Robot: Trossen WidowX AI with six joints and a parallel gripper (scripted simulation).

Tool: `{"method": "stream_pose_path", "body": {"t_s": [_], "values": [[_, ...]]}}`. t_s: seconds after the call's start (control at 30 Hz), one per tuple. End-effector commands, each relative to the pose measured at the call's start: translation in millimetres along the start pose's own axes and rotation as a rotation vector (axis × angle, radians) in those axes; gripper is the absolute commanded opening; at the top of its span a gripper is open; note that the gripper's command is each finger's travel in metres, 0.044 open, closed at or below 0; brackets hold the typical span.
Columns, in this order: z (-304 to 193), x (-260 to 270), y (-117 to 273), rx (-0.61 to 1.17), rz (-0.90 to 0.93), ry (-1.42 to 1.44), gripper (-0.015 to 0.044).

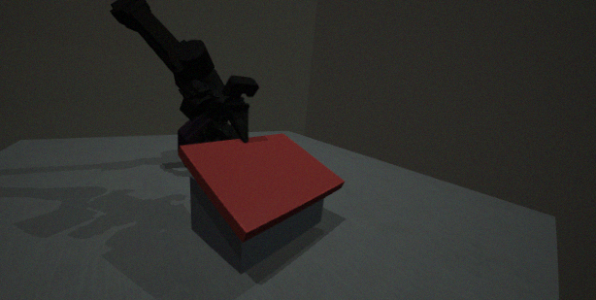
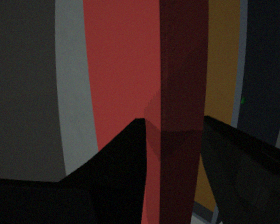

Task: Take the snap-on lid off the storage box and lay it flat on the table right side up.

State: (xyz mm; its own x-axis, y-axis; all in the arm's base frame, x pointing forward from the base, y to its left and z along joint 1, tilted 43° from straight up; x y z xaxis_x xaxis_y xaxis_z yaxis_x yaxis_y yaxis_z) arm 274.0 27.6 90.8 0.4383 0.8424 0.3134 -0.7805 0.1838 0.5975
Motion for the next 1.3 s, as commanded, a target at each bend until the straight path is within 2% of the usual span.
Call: {"method": "stream_pose_path", "body": {"t_s": [0.0,1.27], "values": [[1.9,5.9,1.7,-0.004,0.001,-0.002,0.0],[13.9,65.2,8.8,-0.004,0.004,-0.005,0.0]]}}
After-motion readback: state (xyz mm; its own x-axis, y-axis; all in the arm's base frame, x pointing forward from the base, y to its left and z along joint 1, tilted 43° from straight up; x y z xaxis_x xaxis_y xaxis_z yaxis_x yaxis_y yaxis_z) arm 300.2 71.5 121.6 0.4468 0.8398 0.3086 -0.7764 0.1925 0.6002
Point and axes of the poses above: the point midway between the two fingers, 35 mm back from their tips, its own y axis back along the fingers, its own x axis across the jaws, z = x × y, the point moved 10 cm from there along y, back along the fingers, and after that the axes turned 11 degrees about y, right-handed, at the moved point
